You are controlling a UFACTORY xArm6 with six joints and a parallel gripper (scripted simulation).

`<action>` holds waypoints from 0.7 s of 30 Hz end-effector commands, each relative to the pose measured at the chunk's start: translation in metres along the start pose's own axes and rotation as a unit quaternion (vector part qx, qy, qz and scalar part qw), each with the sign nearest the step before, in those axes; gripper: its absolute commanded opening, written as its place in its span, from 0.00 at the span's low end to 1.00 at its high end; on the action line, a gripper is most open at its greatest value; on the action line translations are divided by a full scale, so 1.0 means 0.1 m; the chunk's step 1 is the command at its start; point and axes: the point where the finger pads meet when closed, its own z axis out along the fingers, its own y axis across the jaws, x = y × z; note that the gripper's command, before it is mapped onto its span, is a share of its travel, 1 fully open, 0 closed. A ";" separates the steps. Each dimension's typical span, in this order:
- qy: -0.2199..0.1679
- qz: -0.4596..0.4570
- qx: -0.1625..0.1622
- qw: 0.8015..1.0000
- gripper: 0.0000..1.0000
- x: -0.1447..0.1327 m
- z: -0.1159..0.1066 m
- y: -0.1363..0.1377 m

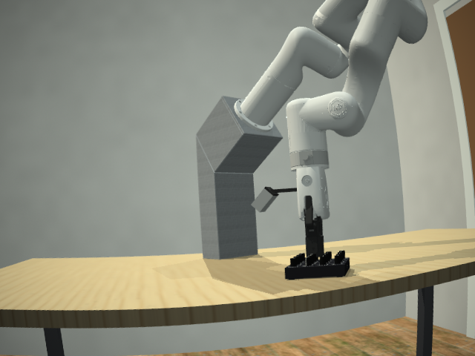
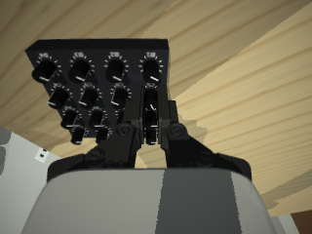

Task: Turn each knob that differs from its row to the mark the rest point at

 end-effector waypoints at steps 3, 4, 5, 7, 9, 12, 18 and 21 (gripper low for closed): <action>0.000 0.022 0.000 1.000 0.08 0.00 0.00 0.00; 0.000 0.028 0.000 1.000 0.08 0.00 0.00 0.00; 0.000 0.033 0.000 0.999 0.08 0.00 0.00 0.00; 0.000 0.046 0.000 0.999 0.08 0.00 0.00 0.00; 0.000 0.060 0.000 0.998 0.08 0.00 0.00 0.00; 0.000 0.083 0.000 0.997 0.08 0.00 0.00 0.00; 0.000 0.119 0.000 0.993 0.08 0.00 0.00 0.00; 0.000 0.150 0.000 0.989 0.08 0.00 0.00 0.00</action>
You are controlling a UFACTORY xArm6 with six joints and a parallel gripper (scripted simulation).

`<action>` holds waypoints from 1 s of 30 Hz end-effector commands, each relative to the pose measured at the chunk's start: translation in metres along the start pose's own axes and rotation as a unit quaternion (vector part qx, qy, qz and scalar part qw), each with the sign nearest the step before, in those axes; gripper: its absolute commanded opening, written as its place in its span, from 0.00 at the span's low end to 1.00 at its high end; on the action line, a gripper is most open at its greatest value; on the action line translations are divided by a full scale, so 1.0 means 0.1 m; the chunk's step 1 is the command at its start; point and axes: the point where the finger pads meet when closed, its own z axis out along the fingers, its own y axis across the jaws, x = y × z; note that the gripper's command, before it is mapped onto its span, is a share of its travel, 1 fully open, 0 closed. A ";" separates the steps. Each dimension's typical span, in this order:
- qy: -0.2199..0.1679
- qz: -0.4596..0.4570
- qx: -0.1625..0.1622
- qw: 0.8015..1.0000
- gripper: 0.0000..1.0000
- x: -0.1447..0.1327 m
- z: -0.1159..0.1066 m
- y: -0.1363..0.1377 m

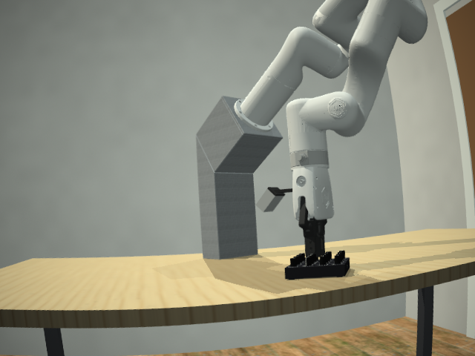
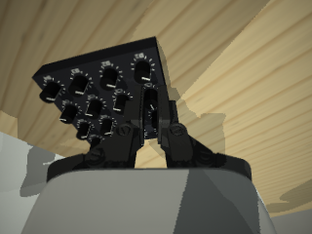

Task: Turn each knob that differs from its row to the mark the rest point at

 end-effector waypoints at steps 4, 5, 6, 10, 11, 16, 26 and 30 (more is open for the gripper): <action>0.001 0.075 -0.001 0.997 0.08 0.00 0.00 0.00; 0.001 0.086 -0.001 0.996 0.08 0.00 0.00 0.00; 0.001 0.098 -0.001 0.995 0.08 0.00 0.00 0.00; 0.001 0.123 -0.001 0.992 0.08 0.00 0.00 0.00; 0.001 0.135 -0.001 0.991 0.08 0.00 0.00 0.00; 0.001 0.199 -0.001 0.980 0.08 0.00 0.00 0.00; 0.001 0.316 -0.001 0.949 0.08 0.00 0.00 0.00; 0.001 0.354 -0.001 0.935 0.08 0.00 0.00 0.00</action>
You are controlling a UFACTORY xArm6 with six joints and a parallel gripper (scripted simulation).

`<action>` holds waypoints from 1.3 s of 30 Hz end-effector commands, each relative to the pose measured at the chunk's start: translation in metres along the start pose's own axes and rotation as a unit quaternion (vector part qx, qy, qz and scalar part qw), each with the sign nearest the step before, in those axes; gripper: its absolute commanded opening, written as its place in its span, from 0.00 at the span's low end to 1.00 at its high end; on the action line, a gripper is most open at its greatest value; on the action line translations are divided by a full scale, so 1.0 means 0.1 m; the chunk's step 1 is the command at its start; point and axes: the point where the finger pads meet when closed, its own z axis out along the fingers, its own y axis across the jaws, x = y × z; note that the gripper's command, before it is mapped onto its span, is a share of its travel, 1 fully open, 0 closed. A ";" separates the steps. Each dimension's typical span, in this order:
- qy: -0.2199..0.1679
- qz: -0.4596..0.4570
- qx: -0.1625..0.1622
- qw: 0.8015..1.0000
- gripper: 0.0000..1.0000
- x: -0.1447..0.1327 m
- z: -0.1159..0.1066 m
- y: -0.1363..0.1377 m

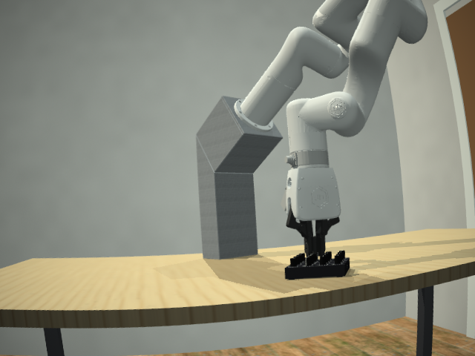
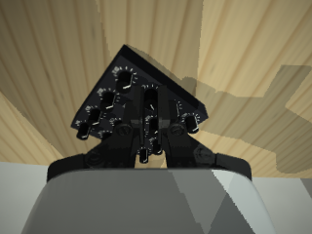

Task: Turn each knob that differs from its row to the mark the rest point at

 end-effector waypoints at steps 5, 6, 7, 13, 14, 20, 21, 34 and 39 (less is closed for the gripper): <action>0.003 0.101 -0.002 0.995 0.08 0.00 0.00 0.00; 0.003 0.114 -0.002 0.994 0.08 0.00 0.00 0.00; 0.003 0.126 -0.002 0.992 0.08 0.00 0.00 0.00; 0.003 0.182 -0.001 0.983 0.08 0.00 0.00 0.00; 0.003 0.182 -0.001 0.983 0.08 0.00 0.00 0.00; 0.003 0.241 -0.001 0.971 0.08 0.00 0.00 0.00; 0.003 0.250 -0.001 0.968 0.08 0.00 0.00 0.00; 0.003 0.321 -0.001 0.947 0.08 0.00 0.00 0.00; 0.003 0.340 -0.001 0.940 0.08 0.00 0.00 0.00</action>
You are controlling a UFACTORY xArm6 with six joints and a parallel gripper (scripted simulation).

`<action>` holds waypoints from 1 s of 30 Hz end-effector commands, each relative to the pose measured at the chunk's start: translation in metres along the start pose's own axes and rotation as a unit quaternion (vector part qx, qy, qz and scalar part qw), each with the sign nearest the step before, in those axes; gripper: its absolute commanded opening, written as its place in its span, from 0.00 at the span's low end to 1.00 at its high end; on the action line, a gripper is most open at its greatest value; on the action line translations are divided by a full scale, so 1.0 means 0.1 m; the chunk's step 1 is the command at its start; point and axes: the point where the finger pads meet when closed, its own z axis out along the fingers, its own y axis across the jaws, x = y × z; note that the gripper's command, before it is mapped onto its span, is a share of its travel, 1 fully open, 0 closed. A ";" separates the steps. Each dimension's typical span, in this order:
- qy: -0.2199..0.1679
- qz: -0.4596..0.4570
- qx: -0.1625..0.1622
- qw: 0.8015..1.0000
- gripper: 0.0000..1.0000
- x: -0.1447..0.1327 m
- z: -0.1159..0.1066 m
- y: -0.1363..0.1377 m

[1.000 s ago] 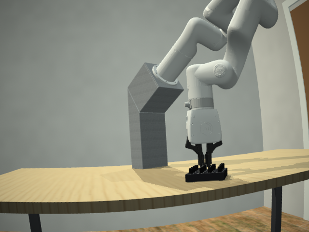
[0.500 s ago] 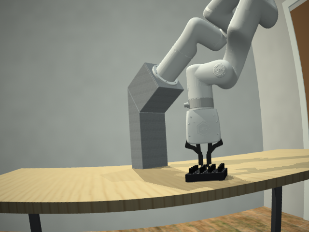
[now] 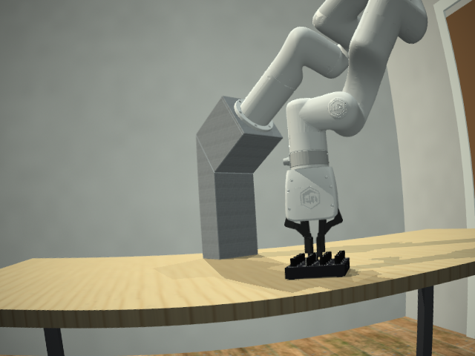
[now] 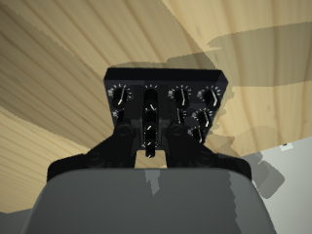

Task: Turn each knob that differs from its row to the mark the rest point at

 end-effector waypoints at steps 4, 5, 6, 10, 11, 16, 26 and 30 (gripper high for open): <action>0.000 0.021 0.000 1.000 0.08 0.00 0.00 0.00; 0.000 0.022 0.000 1.000 0.08 0.00 0.00 0.00; 0.000 0.024 0.000 1.000 0.08 0.00 0.00 0.00; 0.000 0.026 0.000 1.000 0.08 0.00 0.00 0.00; 0.000 0.027 0.000 1.000 0.08 0.00 0.00 0.00; 0.000 0.029 0.000 1.000 0.08 0.00 0.00 0.00; 0.000 0.029 0.000 1.000 0.08 0.00 0.00 0.00; 0.000 0.029 0.000 1.000 0.19 0.00 0.00 0.00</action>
